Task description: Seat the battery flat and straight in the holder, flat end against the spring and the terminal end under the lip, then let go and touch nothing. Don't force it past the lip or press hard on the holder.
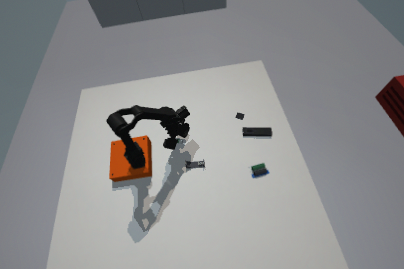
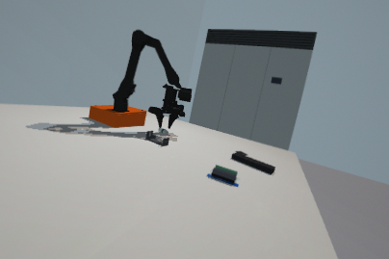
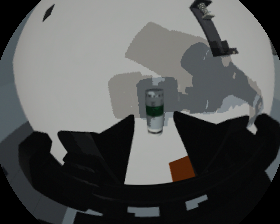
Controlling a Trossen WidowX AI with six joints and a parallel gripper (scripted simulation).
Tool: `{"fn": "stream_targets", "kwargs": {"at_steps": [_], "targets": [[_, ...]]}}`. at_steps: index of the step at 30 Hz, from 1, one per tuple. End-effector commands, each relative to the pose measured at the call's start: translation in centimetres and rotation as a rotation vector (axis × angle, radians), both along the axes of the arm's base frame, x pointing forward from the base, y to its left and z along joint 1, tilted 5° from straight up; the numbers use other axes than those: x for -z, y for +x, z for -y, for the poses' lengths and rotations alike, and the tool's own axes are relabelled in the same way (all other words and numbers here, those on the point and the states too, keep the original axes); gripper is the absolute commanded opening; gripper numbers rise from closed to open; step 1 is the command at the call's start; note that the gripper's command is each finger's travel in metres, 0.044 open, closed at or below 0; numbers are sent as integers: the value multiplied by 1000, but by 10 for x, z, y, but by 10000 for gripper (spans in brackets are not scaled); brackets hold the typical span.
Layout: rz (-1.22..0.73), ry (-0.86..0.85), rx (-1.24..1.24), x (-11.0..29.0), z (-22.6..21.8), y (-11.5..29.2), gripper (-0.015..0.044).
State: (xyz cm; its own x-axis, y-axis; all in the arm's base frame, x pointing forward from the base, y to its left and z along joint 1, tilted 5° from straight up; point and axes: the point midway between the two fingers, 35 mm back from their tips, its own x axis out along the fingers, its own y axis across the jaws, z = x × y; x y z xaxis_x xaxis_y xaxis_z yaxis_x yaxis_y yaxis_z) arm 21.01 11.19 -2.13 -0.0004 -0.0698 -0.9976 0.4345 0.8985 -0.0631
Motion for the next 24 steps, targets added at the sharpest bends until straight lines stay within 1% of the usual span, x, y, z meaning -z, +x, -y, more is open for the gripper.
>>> {"fn": "stream_targets", "kwargs": {"at_steps": [1,12,17,21,24], "targets": [[-9,-2,2,9,1,-2,241],[-9,-2,2,24,3,-4,241],[-9,-2,2,24,3,-4,110],[-9,-2,2,24,3,-4,83],[-9,-2,2,24,3,-4,79]]}}
